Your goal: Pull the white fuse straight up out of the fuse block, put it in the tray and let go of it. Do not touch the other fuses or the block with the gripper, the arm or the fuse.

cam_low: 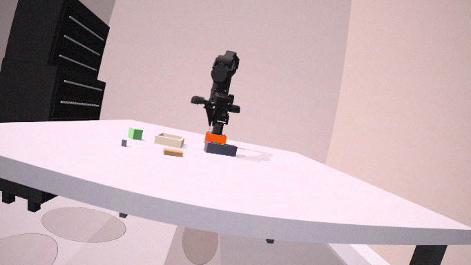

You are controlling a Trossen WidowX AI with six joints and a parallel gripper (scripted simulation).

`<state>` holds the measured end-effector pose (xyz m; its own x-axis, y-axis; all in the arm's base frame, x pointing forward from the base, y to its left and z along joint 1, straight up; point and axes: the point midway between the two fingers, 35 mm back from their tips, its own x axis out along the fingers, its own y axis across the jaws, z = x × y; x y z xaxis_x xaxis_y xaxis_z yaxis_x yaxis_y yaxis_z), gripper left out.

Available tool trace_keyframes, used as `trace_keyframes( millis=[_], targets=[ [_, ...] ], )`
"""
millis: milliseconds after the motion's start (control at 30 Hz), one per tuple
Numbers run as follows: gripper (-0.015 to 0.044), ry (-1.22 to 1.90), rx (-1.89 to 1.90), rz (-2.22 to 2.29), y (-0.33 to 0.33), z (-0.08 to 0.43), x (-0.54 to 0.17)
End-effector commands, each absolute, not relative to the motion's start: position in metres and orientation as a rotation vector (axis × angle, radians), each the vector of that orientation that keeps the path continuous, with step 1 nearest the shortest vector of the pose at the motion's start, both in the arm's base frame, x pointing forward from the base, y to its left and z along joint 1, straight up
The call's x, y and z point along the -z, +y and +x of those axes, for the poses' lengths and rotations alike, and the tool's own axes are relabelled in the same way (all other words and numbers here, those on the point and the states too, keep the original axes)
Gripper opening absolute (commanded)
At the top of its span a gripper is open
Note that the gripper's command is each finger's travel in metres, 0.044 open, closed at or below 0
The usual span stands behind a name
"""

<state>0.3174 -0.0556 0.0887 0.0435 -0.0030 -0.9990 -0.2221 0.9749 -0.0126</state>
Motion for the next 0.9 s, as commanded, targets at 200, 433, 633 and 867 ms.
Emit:
trace_keyframes(
  millis=[200, 433, 633, 867],
  targets=[
    [0.0, 1.533, -0.171, -0.182, -0.112, 0.316, -0.086],
    [0.0, 1.535, -0.168, -0.185, -0.154, 0.309, -0.086],
    [0.0, 1.536, -0.165, -0.188, -0.189, 0.298, -0.086],
    [0.0, 1.537, -0.165, -0.189, -0.204, 0.292, -0.084]
  ],
)
